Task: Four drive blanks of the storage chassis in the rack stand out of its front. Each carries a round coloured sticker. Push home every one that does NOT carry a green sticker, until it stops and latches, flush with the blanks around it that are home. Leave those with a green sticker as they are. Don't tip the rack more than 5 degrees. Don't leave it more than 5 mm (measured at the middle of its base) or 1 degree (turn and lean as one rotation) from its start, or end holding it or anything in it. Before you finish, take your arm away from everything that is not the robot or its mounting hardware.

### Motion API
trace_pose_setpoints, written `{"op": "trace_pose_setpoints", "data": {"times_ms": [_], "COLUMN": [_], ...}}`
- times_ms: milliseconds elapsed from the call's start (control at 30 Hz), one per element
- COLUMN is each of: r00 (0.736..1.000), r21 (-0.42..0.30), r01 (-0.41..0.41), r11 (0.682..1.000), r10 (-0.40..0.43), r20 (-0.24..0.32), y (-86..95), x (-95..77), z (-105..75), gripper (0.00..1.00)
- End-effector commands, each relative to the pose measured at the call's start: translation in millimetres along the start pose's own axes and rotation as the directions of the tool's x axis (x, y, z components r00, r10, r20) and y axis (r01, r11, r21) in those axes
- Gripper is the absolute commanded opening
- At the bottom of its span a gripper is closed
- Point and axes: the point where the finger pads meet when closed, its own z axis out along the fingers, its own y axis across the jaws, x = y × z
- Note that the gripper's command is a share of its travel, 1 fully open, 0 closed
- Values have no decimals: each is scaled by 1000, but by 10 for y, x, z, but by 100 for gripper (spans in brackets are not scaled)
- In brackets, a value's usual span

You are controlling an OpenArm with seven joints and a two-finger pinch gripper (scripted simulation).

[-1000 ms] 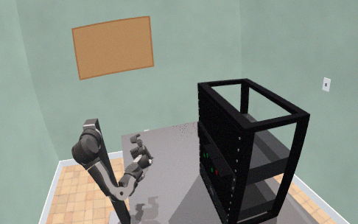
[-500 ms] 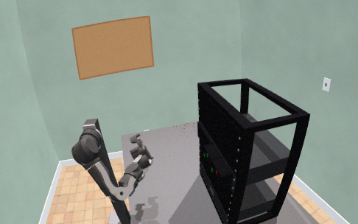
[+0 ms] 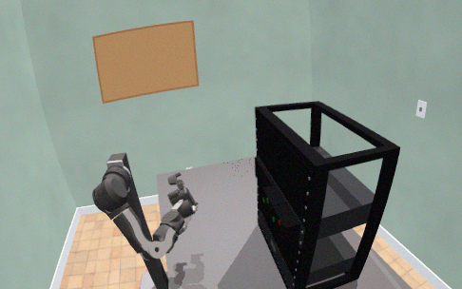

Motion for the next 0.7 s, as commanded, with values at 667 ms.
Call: {"op": "trace_pose_setpoints", "data": {"times_ms": [667], "r00": [993], "r21": [-8], "r01": [-6], "r11": [1000], "r10": [7], "r20": [120], "y": [67], "x": [-212], "z": [-105], "gripper": [100]}}
